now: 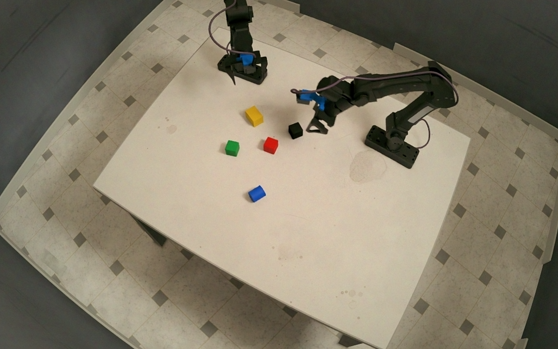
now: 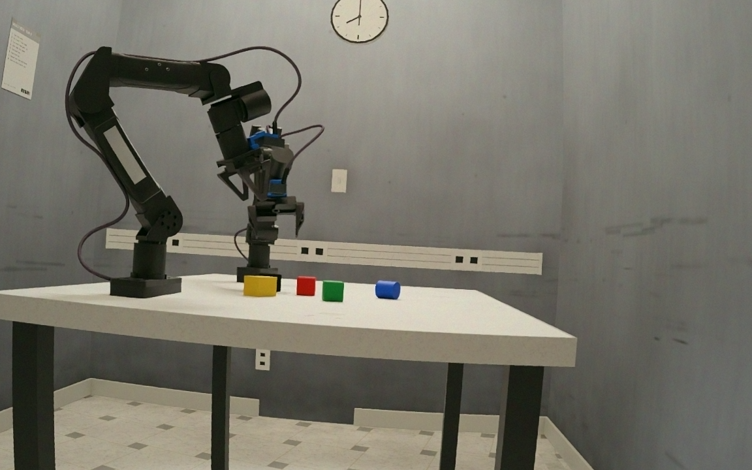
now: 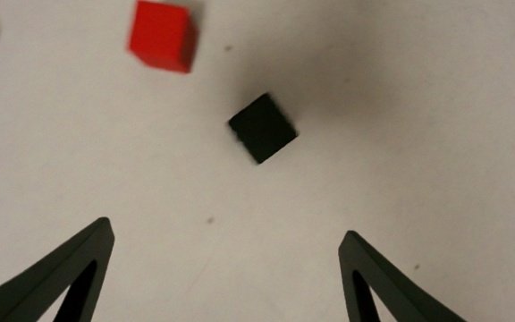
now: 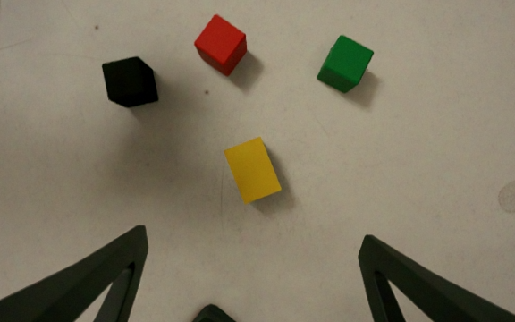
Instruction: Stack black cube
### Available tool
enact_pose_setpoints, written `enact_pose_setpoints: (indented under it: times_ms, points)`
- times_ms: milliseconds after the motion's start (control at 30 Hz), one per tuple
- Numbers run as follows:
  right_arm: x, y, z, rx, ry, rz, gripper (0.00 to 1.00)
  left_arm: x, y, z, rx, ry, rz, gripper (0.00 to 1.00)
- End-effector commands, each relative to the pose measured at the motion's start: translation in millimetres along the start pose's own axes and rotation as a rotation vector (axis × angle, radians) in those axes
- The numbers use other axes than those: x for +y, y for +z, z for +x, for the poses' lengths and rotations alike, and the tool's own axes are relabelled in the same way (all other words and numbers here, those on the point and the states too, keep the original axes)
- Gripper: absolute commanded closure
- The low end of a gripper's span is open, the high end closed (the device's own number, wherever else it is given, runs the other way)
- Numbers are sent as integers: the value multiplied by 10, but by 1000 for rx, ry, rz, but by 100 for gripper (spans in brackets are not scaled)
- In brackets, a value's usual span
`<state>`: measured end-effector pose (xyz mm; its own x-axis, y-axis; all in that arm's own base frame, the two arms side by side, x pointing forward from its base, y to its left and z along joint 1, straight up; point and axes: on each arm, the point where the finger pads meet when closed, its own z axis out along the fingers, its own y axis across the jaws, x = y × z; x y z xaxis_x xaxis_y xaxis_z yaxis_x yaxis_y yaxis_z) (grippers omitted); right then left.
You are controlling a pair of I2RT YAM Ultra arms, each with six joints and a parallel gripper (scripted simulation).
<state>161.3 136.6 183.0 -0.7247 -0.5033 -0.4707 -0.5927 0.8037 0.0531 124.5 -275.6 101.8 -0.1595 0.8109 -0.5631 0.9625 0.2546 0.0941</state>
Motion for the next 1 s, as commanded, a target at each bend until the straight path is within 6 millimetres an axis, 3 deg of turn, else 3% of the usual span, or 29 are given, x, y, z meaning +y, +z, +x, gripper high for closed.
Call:
enact_pose_setpoints:
  times_ms: [0,667,867,967]
  points:
    - [21,-26,118,18,-14,-24,0,29,110,-201,-55,-35,-58,0]
    - [22,-35,57,4,-13,-19,0,-39,119,-191,-43,-14,-38,0]
    - [10,34,-104,-53,-24,-29,0,38,63,-270,-102,-33,-64,0]
    - [-131,225,-321,-94,13,-4,0,128,-148,-444,-224,-52,-88,0]
